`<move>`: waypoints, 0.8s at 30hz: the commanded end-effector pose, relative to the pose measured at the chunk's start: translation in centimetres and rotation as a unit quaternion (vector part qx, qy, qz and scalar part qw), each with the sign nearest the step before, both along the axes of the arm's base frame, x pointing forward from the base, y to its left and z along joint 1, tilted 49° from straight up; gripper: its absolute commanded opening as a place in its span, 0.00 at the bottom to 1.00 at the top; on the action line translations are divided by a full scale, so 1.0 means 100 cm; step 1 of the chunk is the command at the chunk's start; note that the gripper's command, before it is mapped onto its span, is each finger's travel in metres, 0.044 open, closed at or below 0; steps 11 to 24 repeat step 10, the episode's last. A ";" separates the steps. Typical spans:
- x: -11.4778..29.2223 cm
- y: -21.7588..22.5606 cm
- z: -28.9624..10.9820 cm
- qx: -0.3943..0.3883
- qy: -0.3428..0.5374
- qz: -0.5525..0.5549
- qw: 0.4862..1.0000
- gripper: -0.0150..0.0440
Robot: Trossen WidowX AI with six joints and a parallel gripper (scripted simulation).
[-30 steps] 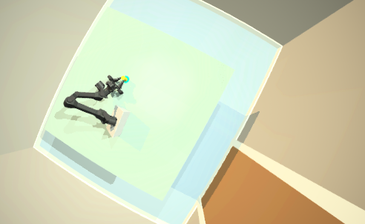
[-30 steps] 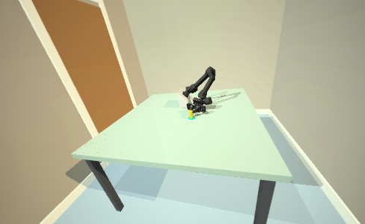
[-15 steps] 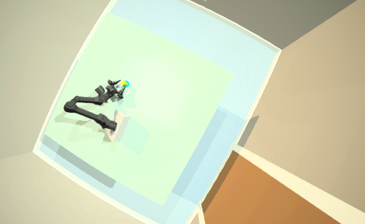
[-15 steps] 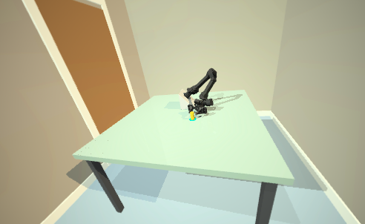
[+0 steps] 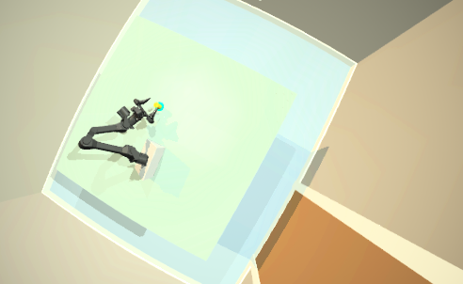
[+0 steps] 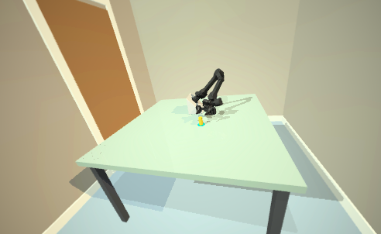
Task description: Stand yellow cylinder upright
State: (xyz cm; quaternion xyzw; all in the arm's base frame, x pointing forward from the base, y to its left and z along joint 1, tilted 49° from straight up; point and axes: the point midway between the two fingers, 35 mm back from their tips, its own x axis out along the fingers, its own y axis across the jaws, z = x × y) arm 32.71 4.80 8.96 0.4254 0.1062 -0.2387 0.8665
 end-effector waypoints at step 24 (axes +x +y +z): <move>-0.010 -0.039 0.030 -0.007 0.002 0.003 1.000 0.93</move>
